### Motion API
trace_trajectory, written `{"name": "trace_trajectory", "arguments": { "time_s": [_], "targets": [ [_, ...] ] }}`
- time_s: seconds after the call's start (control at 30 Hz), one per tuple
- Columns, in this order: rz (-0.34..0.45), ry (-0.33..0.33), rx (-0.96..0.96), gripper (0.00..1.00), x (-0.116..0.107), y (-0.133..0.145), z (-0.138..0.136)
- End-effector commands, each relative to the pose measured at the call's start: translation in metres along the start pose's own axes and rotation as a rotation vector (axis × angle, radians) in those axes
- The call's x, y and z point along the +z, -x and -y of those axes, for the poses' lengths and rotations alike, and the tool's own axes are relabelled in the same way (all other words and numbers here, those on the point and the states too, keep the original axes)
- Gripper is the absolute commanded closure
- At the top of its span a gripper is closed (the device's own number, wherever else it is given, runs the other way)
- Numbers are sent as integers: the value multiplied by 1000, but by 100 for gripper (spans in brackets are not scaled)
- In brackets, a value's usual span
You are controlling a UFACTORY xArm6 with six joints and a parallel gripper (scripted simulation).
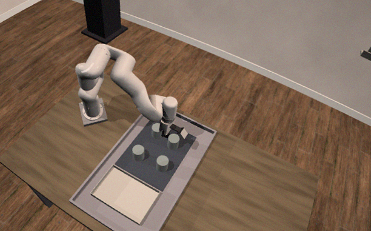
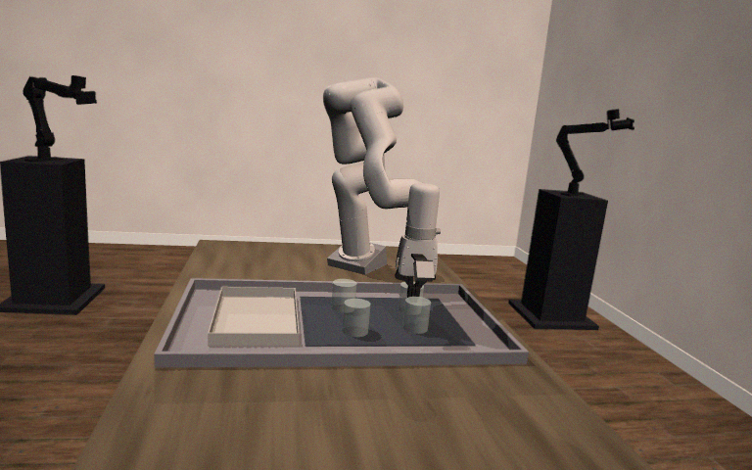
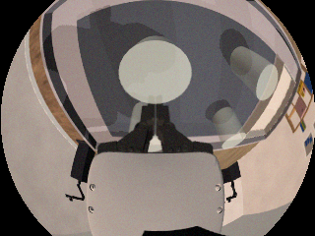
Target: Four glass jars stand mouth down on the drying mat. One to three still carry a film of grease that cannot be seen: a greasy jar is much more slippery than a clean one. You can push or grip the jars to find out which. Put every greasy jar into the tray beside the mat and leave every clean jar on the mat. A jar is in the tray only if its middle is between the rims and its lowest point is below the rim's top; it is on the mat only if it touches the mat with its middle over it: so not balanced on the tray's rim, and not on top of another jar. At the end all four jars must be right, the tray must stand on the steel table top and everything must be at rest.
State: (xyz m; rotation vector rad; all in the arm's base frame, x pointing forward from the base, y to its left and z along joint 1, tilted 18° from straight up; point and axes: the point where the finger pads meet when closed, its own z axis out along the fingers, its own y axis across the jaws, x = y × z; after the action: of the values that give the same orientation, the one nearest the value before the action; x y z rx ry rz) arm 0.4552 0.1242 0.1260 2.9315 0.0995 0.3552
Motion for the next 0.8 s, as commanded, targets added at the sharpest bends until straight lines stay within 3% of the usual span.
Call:
{"name": "trace_trajectory", "arguments": {
  "time_s": [0.0, 0.77],
  "targets": [
    [-4, -1, 1, 100, -1, -2, 0],
    [-4, -1, 1, 100, -4, -5, 0]
  ]
}}
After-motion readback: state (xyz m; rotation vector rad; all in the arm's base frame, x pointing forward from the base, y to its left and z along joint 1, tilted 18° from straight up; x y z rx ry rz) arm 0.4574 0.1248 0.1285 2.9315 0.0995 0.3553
